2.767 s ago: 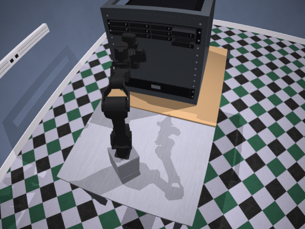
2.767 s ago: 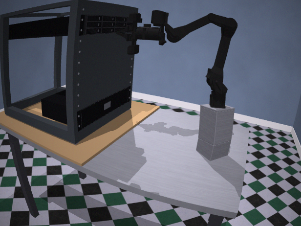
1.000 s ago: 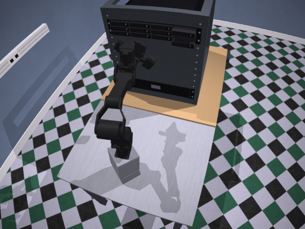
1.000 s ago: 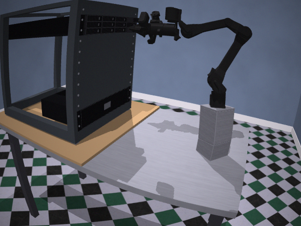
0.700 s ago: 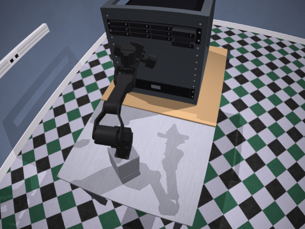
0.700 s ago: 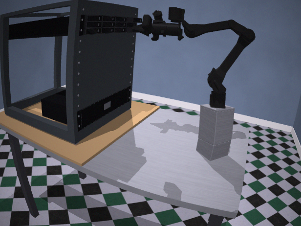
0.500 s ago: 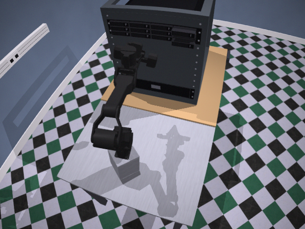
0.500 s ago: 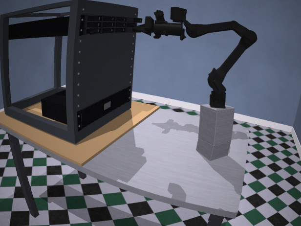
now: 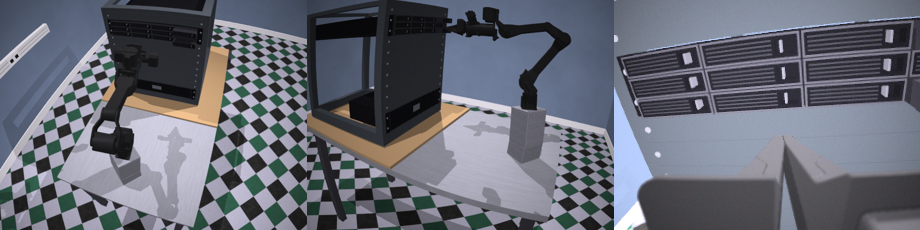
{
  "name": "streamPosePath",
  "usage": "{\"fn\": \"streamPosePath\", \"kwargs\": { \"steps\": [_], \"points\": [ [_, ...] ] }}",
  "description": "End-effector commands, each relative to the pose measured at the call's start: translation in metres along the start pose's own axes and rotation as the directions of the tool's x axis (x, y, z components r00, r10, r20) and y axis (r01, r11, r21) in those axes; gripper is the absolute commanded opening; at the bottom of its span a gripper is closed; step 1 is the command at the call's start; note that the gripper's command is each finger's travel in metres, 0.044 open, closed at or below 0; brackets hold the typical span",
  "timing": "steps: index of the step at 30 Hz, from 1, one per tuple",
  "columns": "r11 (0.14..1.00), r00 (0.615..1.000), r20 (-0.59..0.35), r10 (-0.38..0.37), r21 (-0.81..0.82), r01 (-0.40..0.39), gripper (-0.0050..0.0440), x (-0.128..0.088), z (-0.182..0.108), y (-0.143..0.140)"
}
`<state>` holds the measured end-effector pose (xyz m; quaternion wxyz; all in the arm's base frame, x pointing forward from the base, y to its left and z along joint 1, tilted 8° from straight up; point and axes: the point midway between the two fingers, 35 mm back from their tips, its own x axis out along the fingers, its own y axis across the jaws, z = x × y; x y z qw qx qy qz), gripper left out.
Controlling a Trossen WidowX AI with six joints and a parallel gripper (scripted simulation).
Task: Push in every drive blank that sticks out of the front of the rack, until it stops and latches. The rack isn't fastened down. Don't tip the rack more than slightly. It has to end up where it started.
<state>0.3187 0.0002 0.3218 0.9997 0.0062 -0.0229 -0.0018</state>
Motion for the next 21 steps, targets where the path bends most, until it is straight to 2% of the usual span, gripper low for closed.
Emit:
{"fn": "streamPosePath", "kwargs": {
  "steps": [1, 12, 21],
  "points": [
    [1.0, 1.0, 0.004, 0.004, -0.012, -0.004, -0.005, -0.0029, 0.0012, -0.0002],
    [1.0, 1.0, 0.006, 0.003, 0.009, -0.003, -0.005, -0.003, 0.001, 0.0004],
    [0.992, 1.0, 0.019, -0.004, 0.126, 0.001, -0.005, -0.0036, -0.0003, 0.0031]
  ]
}}
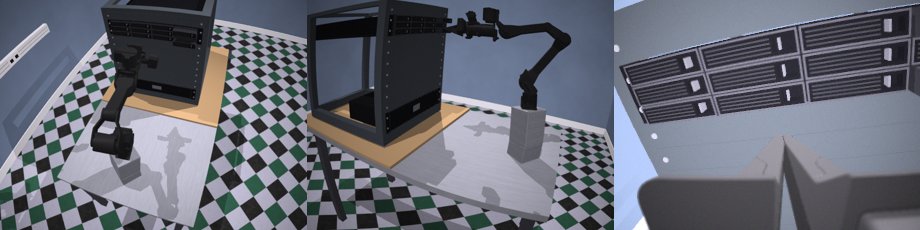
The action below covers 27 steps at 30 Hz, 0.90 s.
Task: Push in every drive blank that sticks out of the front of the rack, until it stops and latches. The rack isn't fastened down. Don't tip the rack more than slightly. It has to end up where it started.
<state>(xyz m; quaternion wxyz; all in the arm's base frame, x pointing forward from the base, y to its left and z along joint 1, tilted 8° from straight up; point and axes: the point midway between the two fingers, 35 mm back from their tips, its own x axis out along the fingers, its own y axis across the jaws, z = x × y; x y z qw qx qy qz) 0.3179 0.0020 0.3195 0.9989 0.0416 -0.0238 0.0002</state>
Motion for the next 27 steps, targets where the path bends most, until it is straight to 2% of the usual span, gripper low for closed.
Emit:
{"fn": "streamPosePath", "kwargs": {
  "steps": [1, 3, 9, 18, 20, 27],
  "points": [
    [0.997, 1.0, 0.019, -0.006, 0.076, 0.004, -0.005, -0.003, 0.002, 0.002],
    [0.997, 1.0, 0.019, -0.006, 0.076, 0.004, -0.005, -0.003, 0.002, 0.002],
    [0.974, 0.999, 0.034, -0.017, 0.228, 0.009, -0.005, -0.003, -0.001, 0.006],
    [0.859, 0.997, 0.057, -0.045, 0.511, 0.009, -0.005, -0.004, -0.006, 0.015],
    [0.859, 0.997, 0.057, -0.045, 0.511, 0.009, -0.005, -0.004, -0.006, 0.015],
    [0.698, 0.995, 0.07, -0.074, 0.716, 0.001, -0.005, -0.005, -0.011, 0.023]
  ]
}}
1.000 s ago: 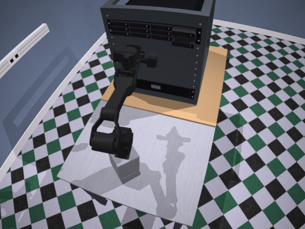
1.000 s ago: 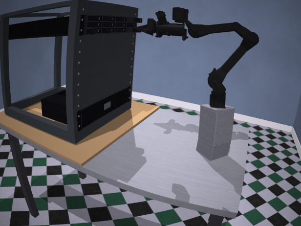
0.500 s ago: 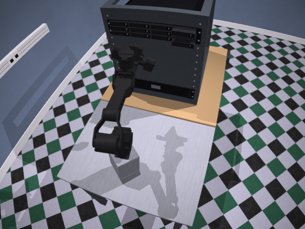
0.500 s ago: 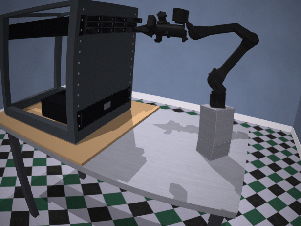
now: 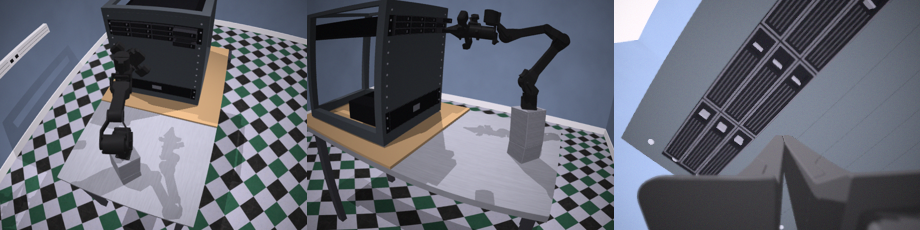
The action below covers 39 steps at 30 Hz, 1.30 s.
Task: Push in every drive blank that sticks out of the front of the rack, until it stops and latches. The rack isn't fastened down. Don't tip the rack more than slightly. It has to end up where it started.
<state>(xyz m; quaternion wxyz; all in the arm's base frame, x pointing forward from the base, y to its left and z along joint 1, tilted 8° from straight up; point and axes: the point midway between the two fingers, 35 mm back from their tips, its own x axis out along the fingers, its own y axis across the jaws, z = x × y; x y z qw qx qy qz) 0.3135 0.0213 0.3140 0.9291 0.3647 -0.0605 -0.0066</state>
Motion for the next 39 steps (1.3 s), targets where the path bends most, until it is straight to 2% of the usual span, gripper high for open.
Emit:
{"fn": "streamPosePath", "kwargs": {
  "steps": [1, 8, 10, 20, 25, 39],
  "points": [
    [0.986, 1.0, 0.022, -0.018, 0.169, 0.014, -0.005, -0.001, -0.006, 0.001],
    [0.92, 0.998, 0.042, -0.037, 0.391, 0.018, -0.005, -0.002, -0.013, 0.004],
    [0.92, 0.998, 0.042, -0.037, 0.391, 0.018, -0.005, -0.002, -0.013, 0.004],
    [0.807, 0.997, 0.057, -0.061, 0.591, 0.015, -0.005, -0.003, -0.021, 0.007],
    [0.771, 0.996, 0.06, -0.067, 0.637, 0.013, -0.005, -0.004, -0.023, 0.008],
    [0.751, 0.996, 0.062, -0.07, 0.66, 0.012, -0.005, -0.004, -0.023, 0.008]
  ]
}}
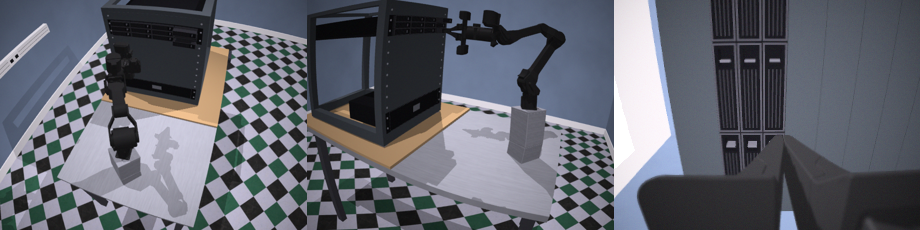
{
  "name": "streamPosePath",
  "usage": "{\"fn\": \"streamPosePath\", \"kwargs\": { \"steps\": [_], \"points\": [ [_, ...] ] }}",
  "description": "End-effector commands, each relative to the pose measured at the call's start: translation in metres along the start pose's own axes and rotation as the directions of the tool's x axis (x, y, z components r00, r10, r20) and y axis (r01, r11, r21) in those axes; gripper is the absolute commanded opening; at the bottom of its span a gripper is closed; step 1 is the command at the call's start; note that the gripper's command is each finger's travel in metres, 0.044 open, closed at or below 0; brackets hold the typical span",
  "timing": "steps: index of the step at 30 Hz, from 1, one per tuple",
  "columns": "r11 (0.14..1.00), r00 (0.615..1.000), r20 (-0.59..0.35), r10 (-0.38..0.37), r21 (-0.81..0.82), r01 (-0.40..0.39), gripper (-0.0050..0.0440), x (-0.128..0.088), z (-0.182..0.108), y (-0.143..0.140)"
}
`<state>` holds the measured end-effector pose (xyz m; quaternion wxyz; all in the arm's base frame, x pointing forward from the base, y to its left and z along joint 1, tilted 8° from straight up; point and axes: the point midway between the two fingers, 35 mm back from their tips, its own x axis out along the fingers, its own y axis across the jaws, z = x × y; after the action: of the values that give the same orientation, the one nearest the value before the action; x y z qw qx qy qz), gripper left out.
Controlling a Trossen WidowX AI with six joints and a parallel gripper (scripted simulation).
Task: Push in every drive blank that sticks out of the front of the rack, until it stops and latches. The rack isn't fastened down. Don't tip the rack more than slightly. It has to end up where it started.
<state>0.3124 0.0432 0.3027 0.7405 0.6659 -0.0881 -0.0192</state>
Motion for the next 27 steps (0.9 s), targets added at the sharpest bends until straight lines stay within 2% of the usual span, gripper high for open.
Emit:
{"fn": "streamPosePath", "kwargs": {
  "steps": [1, 16, 22, 27],
  "points": [
    [1.0, 1.0, 0.004, -0.001, 0.008, 0.001, -0.005, 0.0, 0.0, -0.001],
    [1.0, 1.0, 0.004, -0.001, 0.009, 0.001, -0.005, 0.001, 0.0, -0.001],
    [1.0, 1.0, 0.003, -0.002, 0.009, 0.002, -0.005, 0.013, 0.0, -0.001],
    [1.0, 1.0, 0.003, -0.002, 0.009, 0.002, -0.005, 0.036, -0.001, -0.001]
  ]
}}
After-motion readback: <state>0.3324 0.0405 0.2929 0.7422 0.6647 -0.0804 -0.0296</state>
